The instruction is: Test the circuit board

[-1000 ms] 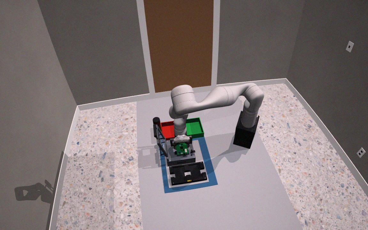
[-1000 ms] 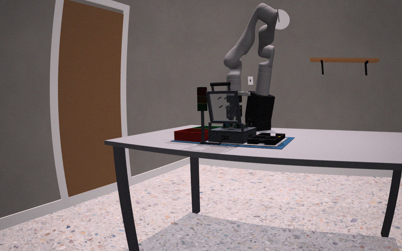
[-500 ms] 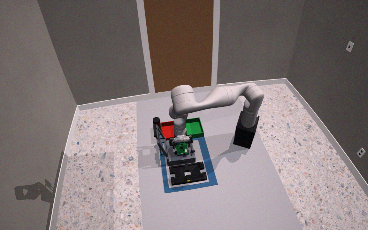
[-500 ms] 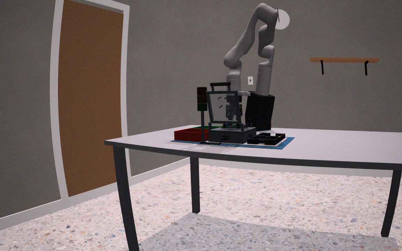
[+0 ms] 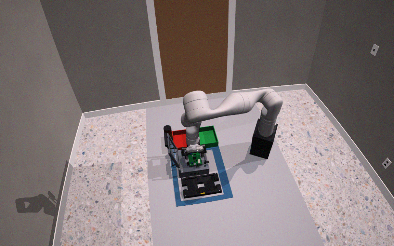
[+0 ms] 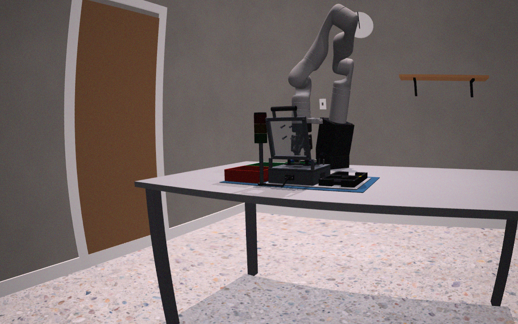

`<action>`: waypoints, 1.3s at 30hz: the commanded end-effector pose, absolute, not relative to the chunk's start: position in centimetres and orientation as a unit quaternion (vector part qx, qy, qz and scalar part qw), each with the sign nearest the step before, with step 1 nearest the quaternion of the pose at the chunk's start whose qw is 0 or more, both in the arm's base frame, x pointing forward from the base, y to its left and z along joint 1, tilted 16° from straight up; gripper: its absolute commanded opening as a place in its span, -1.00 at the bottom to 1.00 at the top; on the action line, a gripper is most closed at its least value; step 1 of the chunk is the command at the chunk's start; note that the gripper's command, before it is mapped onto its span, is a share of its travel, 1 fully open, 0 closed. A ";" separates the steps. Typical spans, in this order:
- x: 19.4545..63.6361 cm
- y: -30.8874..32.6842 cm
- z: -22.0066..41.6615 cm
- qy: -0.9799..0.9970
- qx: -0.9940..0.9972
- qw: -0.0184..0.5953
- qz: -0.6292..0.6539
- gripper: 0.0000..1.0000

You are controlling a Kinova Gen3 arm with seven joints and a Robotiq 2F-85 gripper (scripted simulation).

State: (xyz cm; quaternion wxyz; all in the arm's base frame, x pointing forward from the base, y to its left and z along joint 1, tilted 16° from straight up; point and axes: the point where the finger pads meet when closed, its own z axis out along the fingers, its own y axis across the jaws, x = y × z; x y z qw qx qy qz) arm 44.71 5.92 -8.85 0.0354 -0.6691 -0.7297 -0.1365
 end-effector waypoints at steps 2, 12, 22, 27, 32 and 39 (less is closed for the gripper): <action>44.8 5.9 -8.8 -0.730 -0.669 0.035 -0.137 1.00; 44.8 5.9 -8.7 -0.730 -0.669 0.035 -0.137 1.00; 44.6 5.6 -7.6 -0.730 -0.669 0.035 -0.137 1.00; 44.3 5.1 -5.8 -0.730 -0.669 0.035 -0.137 1.00; 44.1 4.7 -4.3 -0.730 -0.669 0.035 -0.137 1.00; 43.5 3.6 0.2 -0.730 -0.669 0.035 -0.137 1.00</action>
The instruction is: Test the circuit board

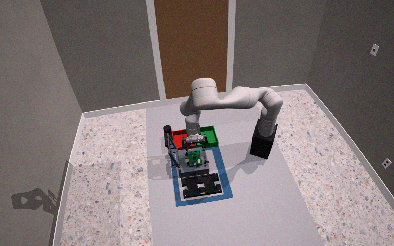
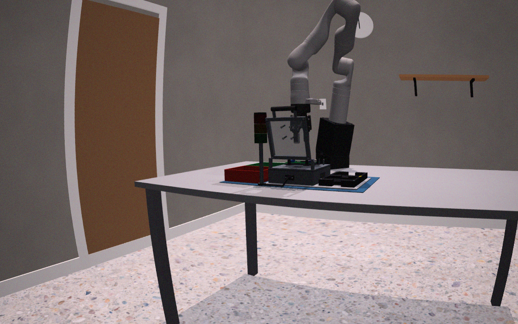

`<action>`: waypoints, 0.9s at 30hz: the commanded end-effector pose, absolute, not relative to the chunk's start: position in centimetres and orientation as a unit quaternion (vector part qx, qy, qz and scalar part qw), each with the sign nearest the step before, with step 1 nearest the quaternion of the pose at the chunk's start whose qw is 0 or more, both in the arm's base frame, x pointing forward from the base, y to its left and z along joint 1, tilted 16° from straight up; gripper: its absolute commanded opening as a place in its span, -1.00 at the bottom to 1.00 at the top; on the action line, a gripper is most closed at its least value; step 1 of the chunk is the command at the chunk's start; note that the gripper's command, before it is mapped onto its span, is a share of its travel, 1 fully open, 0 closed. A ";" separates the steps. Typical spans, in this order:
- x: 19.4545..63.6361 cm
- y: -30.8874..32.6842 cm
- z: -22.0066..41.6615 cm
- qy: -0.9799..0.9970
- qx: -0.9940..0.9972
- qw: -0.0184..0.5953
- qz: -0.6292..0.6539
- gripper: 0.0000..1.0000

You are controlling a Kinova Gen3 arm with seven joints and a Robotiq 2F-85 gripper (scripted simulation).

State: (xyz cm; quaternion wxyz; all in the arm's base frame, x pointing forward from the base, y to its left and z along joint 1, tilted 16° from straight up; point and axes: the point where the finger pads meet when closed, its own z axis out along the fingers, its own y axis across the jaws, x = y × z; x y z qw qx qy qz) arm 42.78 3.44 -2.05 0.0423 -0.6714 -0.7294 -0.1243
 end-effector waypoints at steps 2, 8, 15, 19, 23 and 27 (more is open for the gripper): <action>43.3 3.2 1.6 -0.730 -0.669 0.035 -0.137 1.00; 42.8 2.2 5.6 -0.730 -0.669 0.035 -0.137 1.00; 42.4 1.4 8.7 -0.730 -0.669 0.035 -0.137 1.00; 42.1 0.9 10.8 -0.730 -0.669 0.035 -0.137 1.00; 41.8 0.4 12.6 -0.730 -0.669 0.035 -0.137 1.00; 41.7 0.2 13.4 -0.730 -0.669 0.035 -0.137 1.00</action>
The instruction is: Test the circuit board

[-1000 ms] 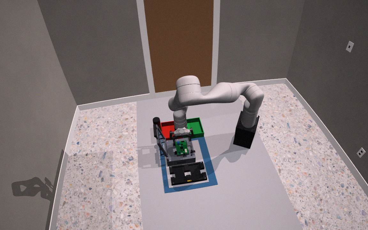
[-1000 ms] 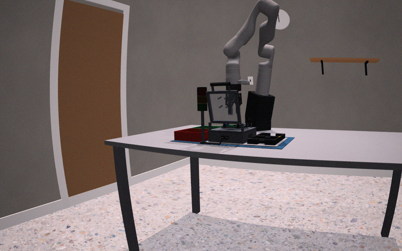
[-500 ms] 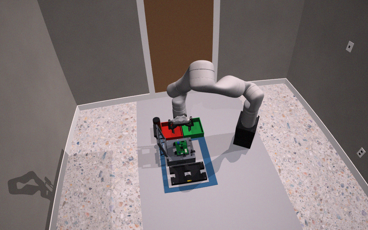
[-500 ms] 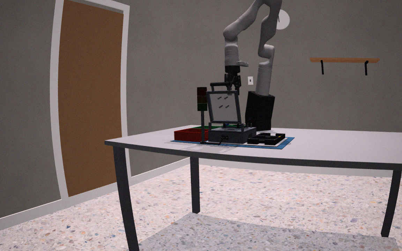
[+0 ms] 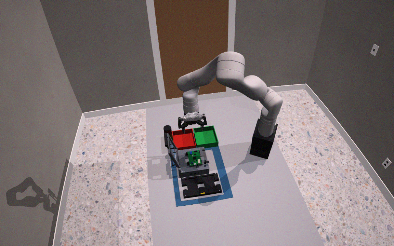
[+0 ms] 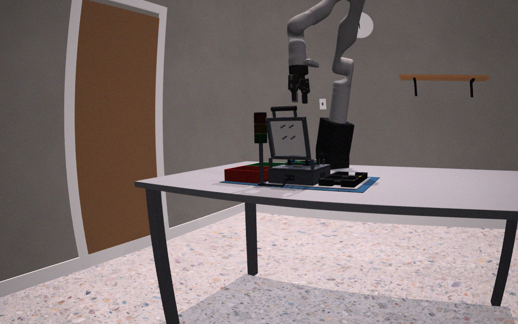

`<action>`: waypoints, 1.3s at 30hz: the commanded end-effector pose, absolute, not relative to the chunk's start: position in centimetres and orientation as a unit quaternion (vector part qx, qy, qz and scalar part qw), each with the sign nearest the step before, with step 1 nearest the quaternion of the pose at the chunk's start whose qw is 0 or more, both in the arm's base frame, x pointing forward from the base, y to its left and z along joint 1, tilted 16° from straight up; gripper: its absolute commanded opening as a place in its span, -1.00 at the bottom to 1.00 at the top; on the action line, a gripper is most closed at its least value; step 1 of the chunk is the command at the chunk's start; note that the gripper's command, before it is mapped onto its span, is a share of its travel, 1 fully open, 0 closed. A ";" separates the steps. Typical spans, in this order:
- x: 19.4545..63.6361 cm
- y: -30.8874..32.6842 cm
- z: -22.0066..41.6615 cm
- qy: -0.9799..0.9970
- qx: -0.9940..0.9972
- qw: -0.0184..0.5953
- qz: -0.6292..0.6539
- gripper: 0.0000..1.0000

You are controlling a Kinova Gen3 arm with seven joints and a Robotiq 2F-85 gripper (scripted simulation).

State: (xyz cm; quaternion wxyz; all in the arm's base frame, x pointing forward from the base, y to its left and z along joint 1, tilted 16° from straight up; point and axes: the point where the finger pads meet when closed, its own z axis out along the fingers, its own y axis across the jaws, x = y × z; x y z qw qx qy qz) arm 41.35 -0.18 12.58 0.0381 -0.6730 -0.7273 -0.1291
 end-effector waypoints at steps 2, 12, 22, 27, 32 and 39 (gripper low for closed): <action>41.6 0.0 14.0 -0.730 -0.669 0.035 -0.137 1.00; 41.4 -0.4 15.7 -0.730 -0.669 0.035 -0.137 1.00; 41.4 -0.4 15.9 -0.730 -0.669 0.035 -0.137 -0.01; 41.4 -0.4 15.9 -0.730 -0.669 0.035 -0.137 -0.01; 41.4 -0.4 15.9 -0.730 -0.669 0.035 -0.137 -0.01; 41.4 -0.4 15.9 -0.730 -0.669 0.035 -0.137 -0.01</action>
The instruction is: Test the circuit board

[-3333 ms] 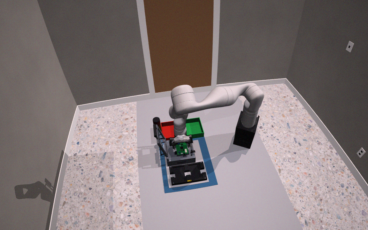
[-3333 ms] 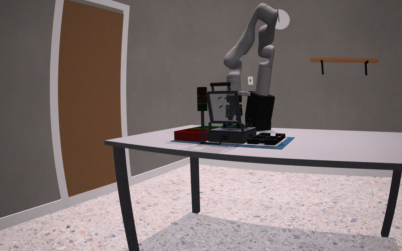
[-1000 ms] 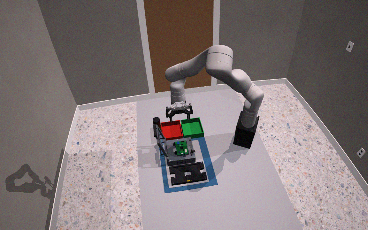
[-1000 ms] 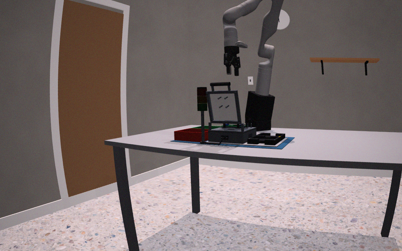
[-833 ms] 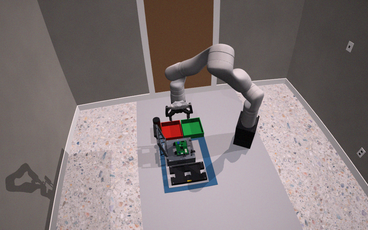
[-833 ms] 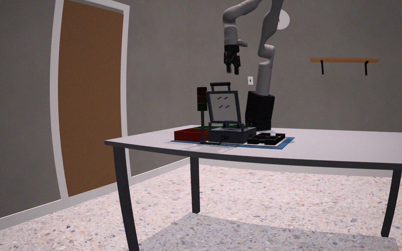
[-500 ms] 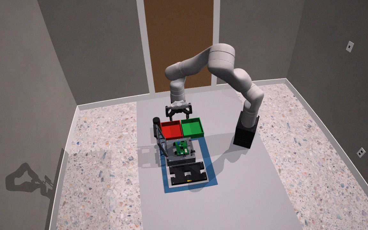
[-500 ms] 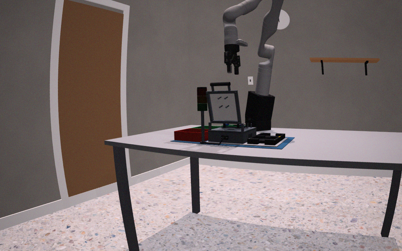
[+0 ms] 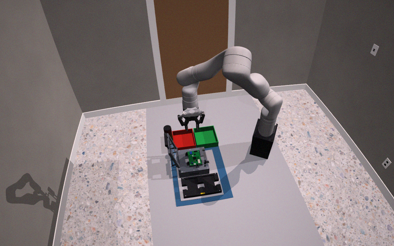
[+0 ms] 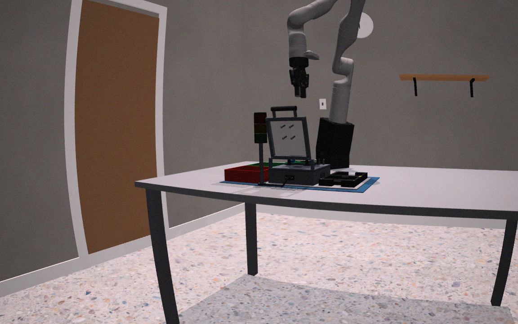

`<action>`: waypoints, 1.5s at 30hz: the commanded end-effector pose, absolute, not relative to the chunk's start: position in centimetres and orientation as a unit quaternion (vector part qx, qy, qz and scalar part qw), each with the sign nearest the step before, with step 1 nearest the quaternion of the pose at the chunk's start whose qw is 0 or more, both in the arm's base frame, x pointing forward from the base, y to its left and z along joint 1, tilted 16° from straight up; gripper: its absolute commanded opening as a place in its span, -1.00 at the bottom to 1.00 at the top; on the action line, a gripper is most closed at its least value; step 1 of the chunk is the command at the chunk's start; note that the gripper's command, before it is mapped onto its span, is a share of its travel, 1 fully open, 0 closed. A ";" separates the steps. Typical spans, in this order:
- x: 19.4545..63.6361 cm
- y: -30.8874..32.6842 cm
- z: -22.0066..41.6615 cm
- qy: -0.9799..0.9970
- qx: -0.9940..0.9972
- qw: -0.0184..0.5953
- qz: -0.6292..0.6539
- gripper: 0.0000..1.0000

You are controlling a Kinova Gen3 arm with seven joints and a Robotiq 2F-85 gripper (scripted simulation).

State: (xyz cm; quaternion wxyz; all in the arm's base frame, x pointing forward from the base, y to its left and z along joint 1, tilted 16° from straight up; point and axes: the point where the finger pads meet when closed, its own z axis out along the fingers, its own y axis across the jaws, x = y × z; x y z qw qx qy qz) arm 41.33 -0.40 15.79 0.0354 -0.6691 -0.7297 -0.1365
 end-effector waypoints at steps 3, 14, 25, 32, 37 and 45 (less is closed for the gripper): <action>41.4 -0.4 15.9 -0.730 -0.669 0.035 -0.137 -0.01; 41.4 -0.4 15.9 -0.730 -0.669 0.035 -0.137 -0.01; 42.5 -0.4 16.0 -0.730 -0.669 0.035 -0.137 -0.01; 44.4 -0.2 16.3 -0.730 -0.669 0.035 -0.137 -0.01; 47.0 0.0 16.7 -0.730 -0.669 0.035 -0.137 -0.01; 50.9 0.2 17.3 -0.730 -0.669 0.035 -0.137 -0.01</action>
